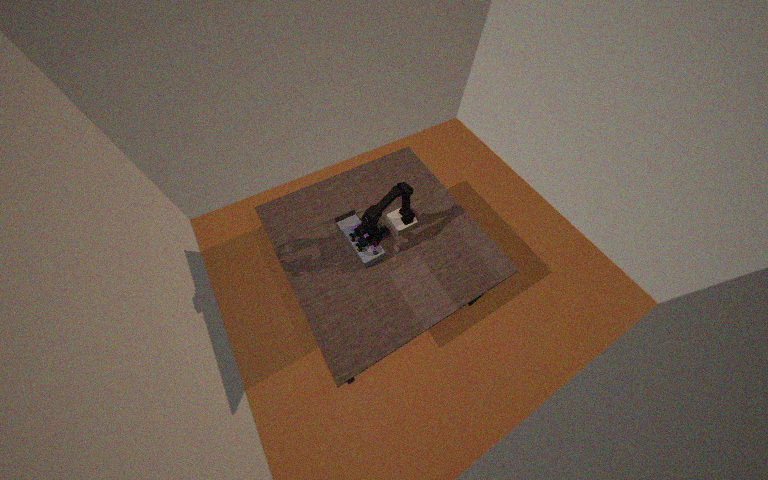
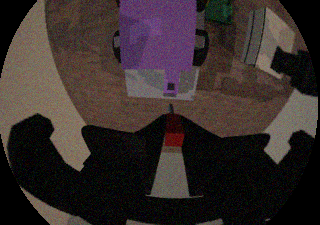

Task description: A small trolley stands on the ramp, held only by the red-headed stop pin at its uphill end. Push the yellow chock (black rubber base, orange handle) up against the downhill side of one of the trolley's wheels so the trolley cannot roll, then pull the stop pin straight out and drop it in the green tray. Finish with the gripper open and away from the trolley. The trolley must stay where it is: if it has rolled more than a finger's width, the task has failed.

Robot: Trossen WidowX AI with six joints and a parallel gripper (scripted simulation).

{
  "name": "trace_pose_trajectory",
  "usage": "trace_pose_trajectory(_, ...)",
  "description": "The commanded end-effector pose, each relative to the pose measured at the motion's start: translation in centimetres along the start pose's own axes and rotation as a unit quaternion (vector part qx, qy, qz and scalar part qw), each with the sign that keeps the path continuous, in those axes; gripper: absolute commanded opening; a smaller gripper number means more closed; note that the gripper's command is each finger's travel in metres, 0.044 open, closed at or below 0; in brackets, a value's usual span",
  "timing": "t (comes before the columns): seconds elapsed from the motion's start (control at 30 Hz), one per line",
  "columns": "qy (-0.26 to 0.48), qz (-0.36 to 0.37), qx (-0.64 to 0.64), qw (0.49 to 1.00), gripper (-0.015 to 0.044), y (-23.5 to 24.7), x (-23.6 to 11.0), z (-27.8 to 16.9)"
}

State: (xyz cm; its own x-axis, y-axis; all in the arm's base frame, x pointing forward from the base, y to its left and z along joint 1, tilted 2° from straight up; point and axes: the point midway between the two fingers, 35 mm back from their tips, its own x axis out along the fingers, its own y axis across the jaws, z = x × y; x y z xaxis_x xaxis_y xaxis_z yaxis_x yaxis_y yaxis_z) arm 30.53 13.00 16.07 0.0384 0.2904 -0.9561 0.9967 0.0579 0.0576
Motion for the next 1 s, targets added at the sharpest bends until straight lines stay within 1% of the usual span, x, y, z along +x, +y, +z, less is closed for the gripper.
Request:
trace_pose_trajectory(0.0,0.001,0.002,0.001,1.000,0.0000,0.1,0.0,-0.8)
trace_pose_trajectory(0.23,0.001,0.001,0.002,1.000,0.0000,-0.3,0.0,-1.3)
trace_pose_trajectory(0.97,0.002,-0.002,0.002,1.000,0.0000,-7.8,0.4,-1.4)
